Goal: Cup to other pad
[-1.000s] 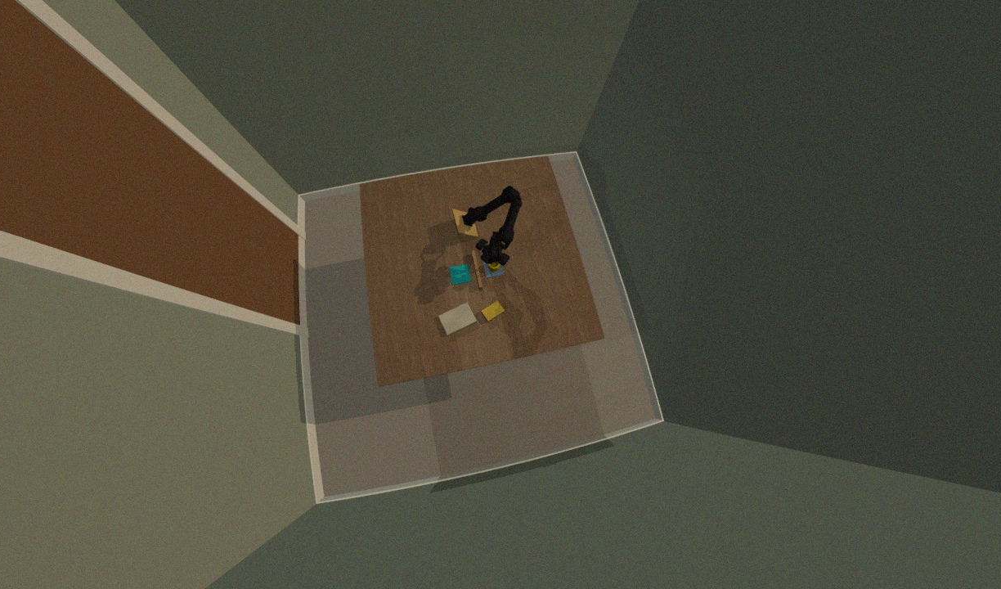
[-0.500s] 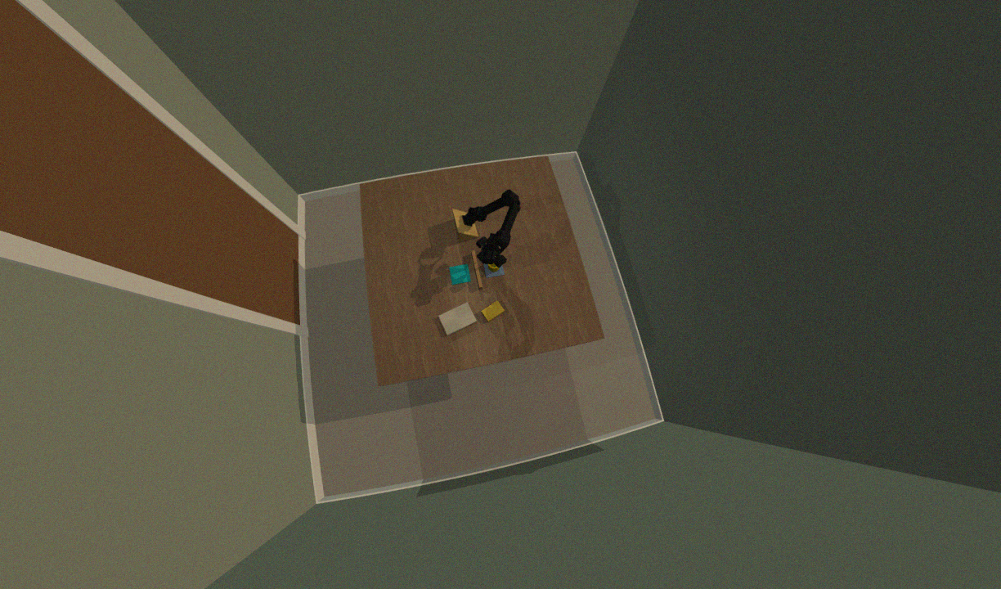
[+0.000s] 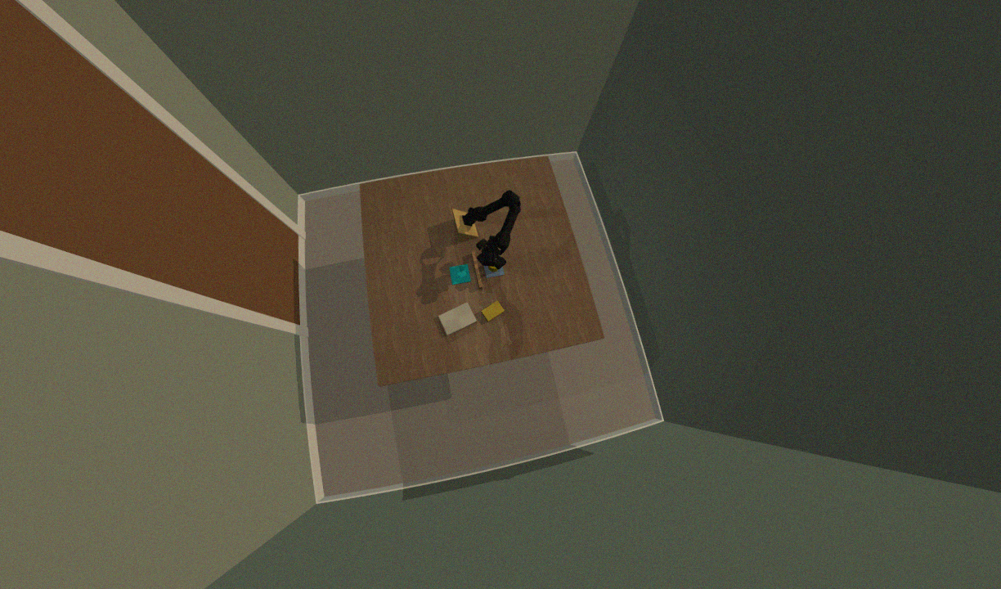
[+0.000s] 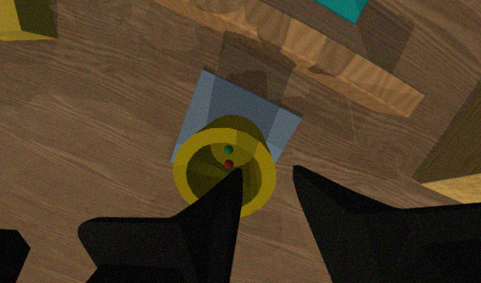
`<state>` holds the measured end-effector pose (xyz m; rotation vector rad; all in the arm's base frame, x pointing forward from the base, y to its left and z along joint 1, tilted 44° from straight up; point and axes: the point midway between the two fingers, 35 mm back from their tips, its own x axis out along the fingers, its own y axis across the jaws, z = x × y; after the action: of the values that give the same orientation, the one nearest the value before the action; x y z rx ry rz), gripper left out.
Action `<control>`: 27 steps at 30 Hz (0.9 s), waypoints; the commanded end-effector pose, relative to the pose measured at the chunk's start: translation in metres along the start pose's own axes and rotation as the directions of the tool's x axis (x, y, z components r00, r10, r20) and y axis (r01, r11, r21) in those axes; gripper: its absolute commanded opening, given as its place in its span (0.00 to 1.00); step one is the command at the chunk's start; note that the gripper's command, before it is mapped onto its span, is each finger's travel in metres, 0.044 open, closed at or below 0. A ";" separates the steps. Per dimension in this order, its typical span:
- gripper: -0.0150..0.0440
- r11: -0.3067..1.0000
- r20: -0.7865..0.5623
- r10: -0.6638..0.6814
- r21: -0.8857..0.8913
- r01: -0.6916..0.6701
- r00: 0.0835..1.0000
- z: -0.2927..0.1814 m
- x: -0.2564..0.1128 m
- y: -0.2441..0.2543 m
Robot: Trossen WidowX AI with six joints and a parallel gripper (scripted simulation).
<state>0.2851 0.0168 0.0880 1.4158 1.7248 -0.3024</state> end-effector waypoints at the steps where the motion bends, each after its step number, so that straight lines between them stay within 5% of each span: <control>1: 0.54 1.000 -0.003 0.003 0.003 -0.003 1.000 0.000 0.007 0.000; 27: 0.49 1.000 -0.004 0.000 0.000 0.000 1.000 -0.002 0.035 -0.001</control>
<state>0.2835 0.0418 0.0629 1.4183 1.7279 -0.2999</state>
